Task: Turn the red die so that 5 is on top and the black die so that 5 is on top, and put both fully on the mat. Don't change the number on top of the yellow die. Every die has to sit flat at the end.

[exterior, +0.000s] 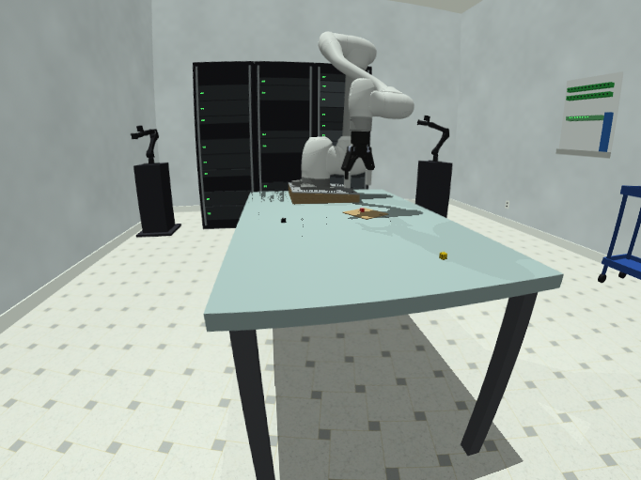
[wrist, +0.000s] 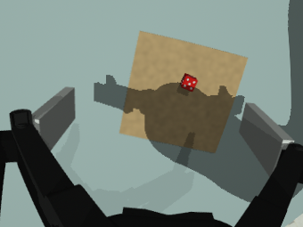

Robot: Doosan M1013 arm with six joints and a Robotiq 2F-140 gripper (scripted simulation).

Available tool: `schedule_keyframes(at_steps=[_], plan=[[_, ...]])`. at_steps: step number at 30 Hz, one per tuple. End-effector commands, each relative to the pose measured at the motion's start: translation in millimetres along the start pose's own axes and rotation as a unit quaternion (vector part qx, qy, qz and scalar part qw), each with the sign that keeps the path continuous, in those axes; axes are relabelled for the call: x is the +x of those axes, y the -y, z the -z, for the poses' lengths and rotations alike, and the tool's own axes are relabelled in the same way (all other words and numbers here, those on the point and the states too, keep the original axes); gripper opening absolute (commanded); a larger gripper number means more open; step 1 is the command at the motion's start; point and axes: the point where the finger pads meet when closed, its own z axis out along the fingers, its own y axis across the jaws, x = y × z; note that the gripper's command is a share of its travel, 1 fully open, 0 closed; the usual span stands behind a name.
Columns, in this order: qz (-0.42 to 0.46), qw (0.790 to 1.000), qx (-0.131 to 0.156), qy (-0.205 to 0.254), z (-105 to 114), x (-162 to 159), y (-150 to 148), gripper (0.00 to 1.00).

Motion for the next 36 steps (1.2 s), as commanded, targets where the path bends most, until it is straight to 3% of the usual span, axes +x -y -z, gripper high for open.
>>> schedule_keyframes(at_steps=[1, 6, 8, 18, 19, 22, 24, 28, 32, 33, 36], plan=[[0.087, 0.996, -0.007, 0.004, -1.3, 0.4, 23.1, 1.00], [0.125, 0.992, -0.007, 0.004, -1.8, 1.2, 33.9, 1.00], [0.191, 0.981, -0.007, 0.004, -2.9, 3.3, 52.7, 1.00], [0.335, 0.942, -0.006, 0.005, -5.5, 11.3, 94.9, 1.00], [0.367, 0.930, -0.006, 0.005, -6.2, 13.8, 104.7, 1.00], [0.372, 0.928, -0.006, 0.005, -6.3, 14.1, 106.1, 1.00], [0.436, 0.900, -0.005, 0.005, -7.7, 19.9, 125.8, 1.00], [0.481, 0.877, -0.005, 0.006, -8.8, 24.8, 140.2, 1.00], [0.550, 0.835, -0.004, 0.006, -10.7, 33.6, 162.6, 1.00], [0.550, 0.835, -0.004, 0.006, -10.7, 33.6, 162.7, 1.00], [0.604, 0.797, -0.004, 0.006, -12.3, 41.9, 181.3, 1.00]])
